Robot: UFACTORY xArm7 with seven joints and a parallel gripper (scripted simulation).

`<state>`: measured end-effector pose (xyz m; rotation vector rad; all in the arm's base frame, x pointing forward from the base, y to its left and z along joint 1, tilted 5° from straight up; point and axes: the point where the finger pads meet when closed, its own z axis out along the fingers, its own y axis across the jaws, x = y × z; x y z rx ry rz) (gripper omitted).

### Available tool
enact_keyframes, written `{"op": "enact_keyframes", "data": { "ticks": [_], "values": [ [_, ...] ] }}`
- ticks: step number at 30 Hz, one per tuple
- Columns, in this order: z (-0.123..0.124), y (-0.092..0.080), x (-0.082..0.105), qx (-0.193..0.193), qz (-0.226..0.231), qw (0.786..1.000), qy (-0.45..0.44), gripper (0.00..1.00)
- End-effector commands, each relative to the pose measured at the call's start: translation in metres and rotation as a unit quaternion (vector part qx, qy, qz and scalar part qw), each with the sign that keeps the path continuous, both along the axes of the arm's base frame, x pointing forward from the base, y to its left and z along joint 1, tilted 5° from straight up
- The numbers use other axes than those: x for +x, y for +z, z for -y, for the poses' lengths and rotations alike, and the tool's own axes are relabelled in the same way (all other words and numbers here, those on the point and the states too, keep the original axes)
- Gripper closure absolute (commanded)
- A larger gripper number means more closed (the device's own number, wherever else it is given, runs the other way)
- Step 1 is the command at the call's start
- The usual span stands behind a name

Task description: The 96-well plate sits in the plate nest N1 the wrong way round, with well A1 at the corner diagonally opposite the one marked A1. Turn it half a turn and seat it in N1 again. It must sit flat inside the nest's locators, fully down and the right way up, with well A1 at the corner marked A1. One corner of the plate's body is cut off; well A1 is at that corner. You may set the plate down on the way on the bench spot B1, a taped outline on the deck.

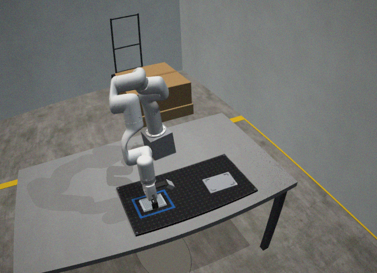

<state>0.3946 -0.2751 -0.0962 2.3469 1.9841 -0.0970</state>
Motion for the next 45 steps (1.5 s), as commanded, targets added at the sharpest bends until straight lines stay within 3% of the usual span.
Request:
{"op": "enact_keyframes", "data": {
  "ticks": [1, 45],
  "values": [
    [0.0008, 0.0014, 0.0016, -0.001, 0.002, 1.000, 0.000, 1.00],
    [0.0003, 0.0061, 0.0016, -0.001, 0.002, 1.000, 0.000, 1.00]
  ]
}}
